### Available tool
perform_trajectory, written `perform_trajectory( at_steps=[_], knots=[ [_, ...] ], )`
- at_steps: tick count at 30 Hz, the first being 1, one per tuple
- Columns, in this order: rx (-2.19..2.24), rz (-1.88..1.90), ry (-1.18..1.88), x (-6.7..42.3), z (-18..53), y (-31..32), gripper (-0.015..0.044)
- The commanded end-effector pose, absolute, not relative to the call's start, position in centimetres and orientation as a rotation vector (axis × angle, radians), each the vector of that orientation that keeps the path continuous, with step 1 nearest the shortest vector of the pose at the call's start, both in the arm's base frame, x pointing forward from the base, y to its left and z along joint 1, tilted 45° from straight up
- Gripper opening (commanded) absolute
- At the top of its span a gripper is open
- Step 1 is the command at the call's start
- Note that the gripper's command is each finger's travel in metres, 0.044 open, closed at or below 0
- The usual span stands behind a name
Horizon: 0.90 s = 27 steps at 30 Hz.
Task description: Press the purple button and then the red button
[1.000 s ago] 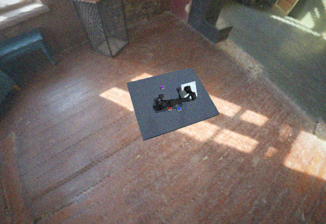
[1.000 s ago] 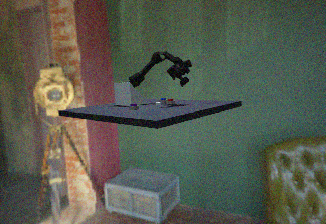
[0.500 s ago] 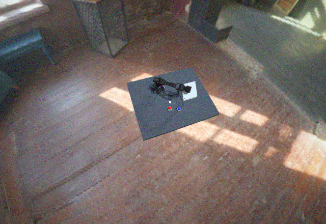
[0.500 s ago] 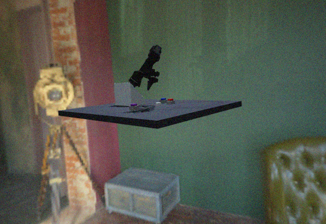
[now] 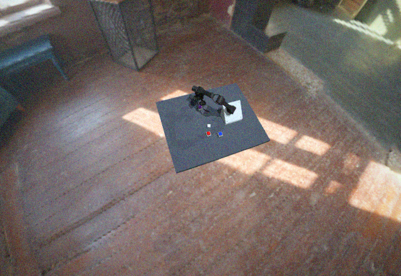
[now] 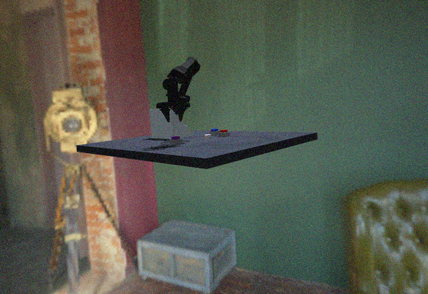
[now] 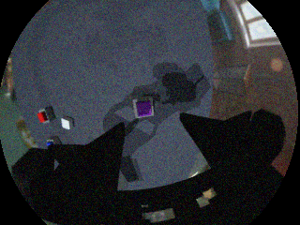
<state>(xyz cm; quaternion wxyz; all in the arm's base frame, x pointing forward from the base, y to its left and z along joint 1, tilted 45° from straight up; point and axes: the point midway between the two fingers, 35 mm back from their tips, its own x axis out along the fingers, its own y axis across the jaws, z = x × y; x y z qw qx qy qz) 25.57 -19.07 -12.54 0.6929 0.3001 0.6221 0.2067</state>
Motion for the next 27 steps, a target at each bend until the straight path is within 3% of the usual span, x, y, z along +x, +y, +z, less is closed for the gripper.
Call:
perform_trajectory(
  at_steps=[1,11,27],
  knots=[
    [0.696,0.486,1.406,25.6,-15.7,-15.3,0.0269],
    [0.696,0.486,1.406,25.6,-16.0,-15.1,0.0020],
    [0.696,0.487,1.406,25.8,-16.8,-14.3,0.0020]
  ],
)
